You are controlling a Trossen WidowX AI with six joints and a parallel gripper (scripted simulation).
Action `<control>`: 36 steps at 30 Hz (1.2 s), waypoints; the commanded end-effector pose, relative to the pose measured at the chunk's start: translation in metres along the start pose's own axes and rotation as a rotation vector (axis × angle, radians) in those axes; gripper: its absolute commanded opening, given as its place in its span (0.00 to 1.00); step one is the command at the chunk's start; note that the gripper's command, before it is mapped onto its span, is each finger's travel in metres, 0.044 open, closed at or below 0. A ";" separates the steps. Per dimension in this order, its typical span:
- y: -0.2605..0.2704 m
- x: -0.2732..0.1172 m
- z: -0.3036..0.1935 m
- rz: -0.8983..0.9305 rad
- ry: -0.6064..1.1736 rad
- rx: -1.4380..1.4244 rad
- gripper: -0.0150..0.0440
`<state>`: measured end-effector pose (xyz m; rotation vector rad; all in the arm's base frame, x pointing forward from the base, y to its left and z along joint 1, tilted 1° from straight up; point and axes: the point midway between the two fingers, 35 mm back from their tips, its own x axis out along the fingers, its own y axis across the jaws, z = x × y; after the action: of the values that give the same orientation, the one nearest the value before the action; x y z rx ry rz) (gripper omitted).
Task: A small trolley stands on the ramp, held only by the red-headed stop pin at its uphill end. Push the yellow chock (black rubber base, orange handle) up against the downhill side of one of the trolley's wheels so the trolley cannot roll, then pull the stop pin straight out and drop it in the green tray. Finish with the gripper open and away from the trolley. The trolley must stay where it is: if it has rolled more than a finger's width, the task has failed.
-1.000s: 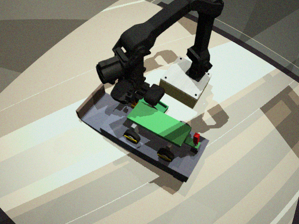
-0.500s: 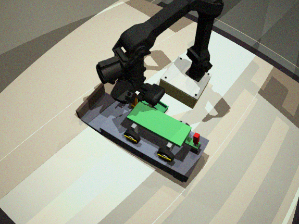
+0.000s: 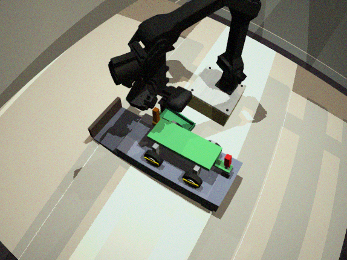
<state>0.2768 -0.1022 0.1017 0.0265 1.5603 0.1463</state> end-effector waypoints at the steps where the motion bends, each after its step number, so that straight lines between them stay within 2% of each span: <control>1: 0.000 -0.015 0.001 -0.001 -0.013 -0.006 0.58; 5: 0.000 -0.021 0.001 -0.001 -0.013 -0.006 0.58; 9: 0.000 -0.013 0.001 -0.002 -0.004 0.000 0.75; 13: 0.019 -0.035 0.018 -0.004 -0.110 -0.076 0.58; 36: 0.116 -0.040 0.046 0.130 -0.054 0.710 0.58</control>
<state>0.3123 -0.0049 0.1521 0.5731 1.4809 -0.2319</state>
